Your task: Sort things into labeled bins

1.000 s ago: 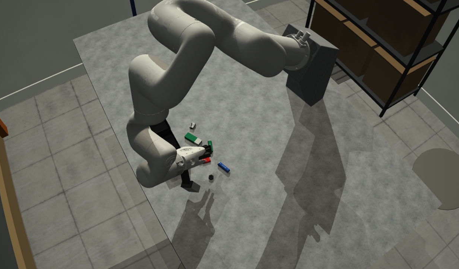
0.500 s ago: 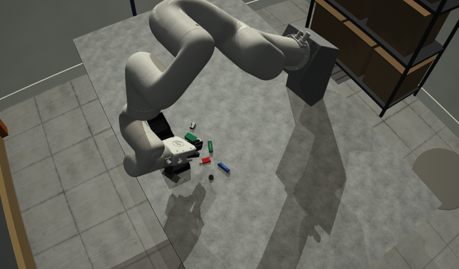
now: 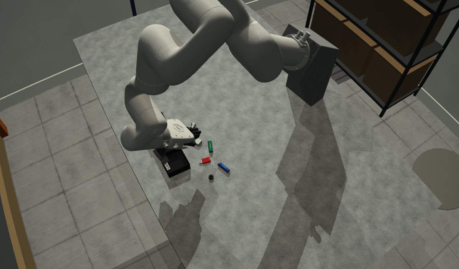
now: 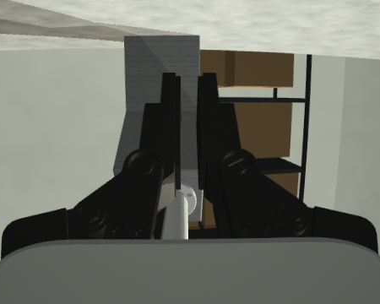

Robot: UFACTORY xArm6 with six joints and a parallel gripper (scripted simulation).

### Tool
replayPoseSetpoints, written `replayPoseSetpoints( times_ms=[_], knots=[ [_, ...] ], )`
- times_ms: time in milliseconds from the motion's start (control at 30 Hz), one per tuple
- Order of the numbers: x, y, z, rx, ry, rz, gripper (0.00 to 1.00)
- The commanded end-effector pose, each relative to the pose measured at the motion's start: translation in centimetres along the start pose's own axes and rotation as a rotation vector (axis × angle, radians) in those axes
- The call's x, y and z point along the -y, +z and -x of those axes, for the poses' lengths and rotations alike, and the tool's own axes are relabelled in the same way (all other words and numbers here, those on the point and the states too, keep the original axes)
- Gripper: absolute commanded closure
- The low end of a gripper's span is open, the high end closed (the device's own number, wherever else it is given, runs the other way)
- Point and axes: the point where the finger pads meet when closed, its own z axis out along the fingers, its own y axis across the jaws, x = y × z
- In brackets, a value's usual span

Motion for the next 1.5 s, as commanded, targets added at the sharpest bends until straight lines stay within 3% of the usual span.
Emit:
replayPoseSetpoints(
  times_ms=[0, 333, 500, 533, 1000, 1067, 1133, 1467],
  knots=[
    [-0.6, -1.6, 3.3, -0.156, 0.027, -0.012, 0.93],
    [-1.5, -3.4, 8.7, -0.335, 0.067, -0.022, 0.93],
    [-1.5, -3.3, 8.7, -0.391, 0.079, -0.025, 0.93],
    [-1.5, -3.3, 8.7, -0.451, 0.091, -0.027, 0.93],
    [-1.5, -3.3, 8.7, -0.757, 0.137, -0.054, 0.93],
    [-1.5, -3.3, 8.7, -0.757, 0.137, -0.054, 0.93],
    [-1.5, -3.3, 8.7, -0.840, 0.145, -0.066, 0.93],
    [-1.5, -3.3, 8.7, -0.839, 0.145, -0.066, 0.93]
  ],
)
